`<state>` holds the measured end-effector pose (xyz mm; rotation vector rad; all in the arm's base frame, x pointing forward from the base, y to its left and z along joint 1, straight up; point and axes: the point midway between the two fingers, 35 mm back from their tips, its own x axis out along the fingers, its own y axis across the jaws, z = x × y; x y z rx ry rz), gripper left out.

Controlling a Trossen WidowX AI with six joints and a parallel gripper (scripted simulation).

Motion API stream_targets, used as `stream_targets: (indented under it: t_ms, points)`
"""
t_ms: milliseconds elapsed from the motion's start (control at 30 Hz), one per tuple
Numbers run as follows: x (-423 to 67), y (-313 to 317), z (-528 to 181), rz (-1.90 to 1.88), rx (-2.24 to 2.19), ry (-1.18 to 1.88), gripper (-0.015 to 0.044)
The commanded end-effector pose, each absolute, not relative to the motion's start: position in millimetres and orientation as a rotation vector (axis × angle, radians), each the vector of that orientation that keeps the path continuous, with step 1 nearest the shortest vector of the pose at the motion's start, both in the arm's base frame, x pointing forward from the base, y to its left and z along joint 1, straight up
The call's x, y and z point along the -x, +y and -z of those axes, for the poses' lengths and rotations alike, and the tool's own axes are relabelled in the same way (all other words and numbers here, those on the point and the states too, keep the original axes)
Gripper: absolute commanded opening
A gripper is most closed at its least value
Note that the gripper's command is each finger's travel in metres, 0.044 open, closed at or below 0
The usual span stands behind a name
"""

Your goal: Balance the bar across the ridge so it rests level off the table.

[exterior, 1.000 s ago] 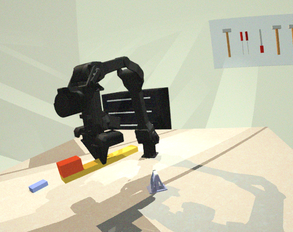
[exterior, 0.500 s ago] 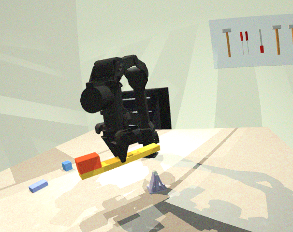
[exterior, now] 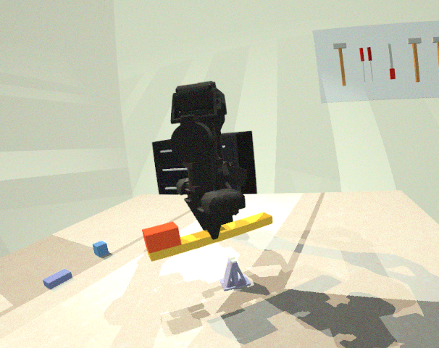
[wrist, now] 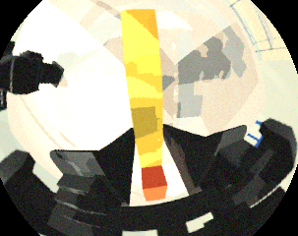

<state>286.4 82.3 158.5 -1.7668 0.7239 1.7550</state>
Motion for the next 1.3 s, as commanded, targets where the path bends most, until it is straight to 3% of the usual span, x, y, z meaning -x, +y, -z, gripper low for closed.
stream_targets:
  t_ms: [0, 433, 1267]
  points:
    - [-276.7, 95.9, -162.6, -1.705, 1.738, 0.75, 0.0]
    - [-250.0, 134.7, -161.6, -1.609, 1.632, 0.852, 0.0]
    - [-251.6, 137.3, -126.7, -1.607, 1.63, 0.854, 0.0]
